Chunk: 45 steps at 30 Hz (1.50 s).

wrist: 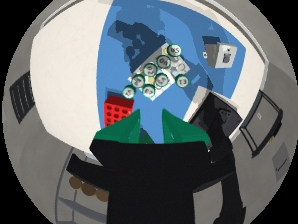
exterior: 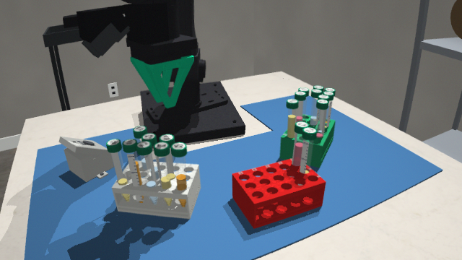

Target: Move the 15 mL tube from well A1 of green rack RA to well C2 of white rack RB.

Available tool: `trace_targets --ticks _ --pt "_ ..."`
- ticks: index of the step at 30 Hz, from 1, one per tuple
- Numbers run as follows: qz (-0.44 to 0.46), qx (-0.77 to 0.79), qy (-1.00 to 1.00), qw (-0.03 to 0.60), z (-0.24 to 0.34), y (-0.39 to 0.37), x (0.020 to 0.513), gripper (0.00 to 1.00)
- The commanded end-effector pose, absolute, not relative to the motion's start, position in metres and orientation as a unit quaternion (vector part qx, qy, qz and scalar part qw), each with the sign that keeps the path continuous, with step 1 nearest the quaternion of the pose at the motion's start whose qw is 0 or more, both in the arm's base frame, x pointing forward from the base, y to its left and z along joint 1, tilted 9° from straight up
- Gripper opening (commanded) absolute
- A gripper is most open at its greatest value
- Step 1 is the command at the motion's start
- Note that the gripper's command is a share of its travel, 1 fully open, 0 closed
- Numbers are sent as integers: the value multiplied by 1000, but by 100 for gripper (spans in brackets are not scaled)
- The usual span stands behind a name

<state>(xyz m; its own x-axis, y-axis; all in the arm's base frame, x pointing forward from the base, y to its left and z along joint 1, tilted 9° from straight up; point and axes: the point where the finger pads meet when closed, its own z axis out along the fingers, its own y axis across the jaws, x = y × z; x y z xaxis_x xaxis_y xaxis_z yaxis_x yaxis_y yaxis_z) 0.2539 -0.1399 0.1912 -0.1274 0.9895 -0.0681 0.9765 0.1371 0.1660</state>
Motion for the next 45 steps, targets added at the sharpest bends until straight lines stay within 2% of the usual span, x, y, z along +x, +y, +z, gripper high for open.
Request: trace_targets --ticks 1,7,25,34,45 --pt "38 656 750 77 199 -138 248 30" --pt "38 656 750 77 204 -138 248 30" --pt "19 444 892 84 201 -34 264 30" --pt "20 444 892 84 201 8 271 30" --pt "21 444 892 84 210 50 316 30"
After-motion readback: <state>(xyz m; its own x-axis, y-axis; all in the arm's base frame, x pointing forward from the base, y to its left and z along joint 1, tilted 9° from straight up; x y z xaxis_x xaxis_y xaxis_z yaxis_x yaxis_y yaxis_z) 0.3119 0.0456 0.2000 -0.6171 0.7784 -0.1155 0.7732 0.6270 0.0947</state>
